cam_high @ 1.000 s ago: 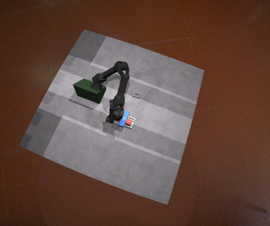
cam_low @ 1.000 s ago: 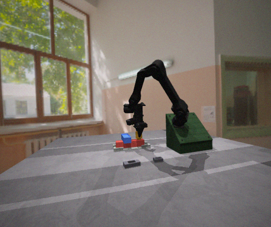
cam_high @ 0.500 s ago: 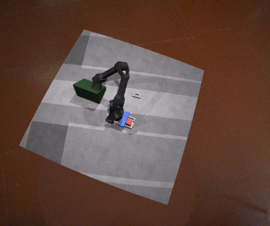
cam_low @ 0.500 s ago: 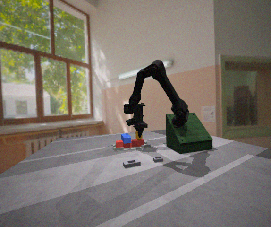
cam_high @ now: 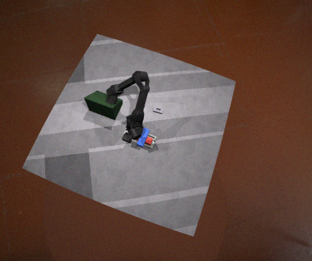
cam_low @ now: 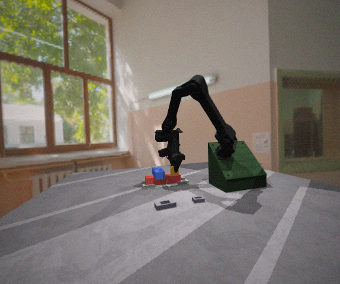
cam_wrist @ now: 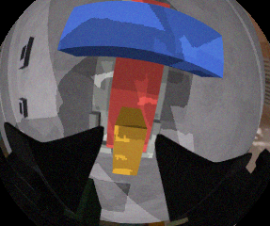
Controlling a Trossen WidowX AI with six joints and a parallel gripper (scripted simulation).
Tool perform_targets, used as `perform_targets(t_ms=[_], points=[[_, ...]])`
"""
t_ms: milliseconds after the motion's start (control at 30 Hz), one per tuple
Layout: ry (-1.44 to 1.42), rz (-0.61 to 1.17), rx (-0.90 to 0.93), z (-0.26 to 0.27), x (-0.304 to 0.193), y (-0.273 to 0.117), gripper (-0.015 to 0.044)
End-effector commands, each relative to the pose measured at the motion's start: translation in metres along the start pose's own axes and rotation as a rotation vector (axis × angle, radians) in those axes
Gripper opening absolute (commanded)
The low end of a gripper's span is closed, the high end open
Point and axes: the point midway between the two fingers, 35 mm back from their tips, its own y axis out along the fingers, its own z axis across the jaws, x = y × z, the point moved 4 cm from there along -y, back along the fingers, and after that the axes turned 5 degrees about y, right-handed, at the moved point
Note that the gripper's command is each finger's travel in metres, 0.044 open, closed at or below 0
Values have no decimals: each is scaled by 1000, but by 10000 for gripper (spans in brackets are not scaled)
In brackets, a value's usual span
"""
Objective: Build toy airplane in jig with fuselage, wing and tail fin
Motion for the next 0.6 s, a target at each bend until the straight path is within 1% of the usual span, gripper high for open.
perform_targets(t_ms=[0,167,200,333,367,567], points=[[1,1,0,0,0,0,260],[1,1,0,0,0,-3,260],[1,1,-2,-1,2,-12,260],[5,5,-4,-2,3,-80,260],[5,5,-4,-1,1,-90,260],[5,6,-3,-2,2,-93,260]])
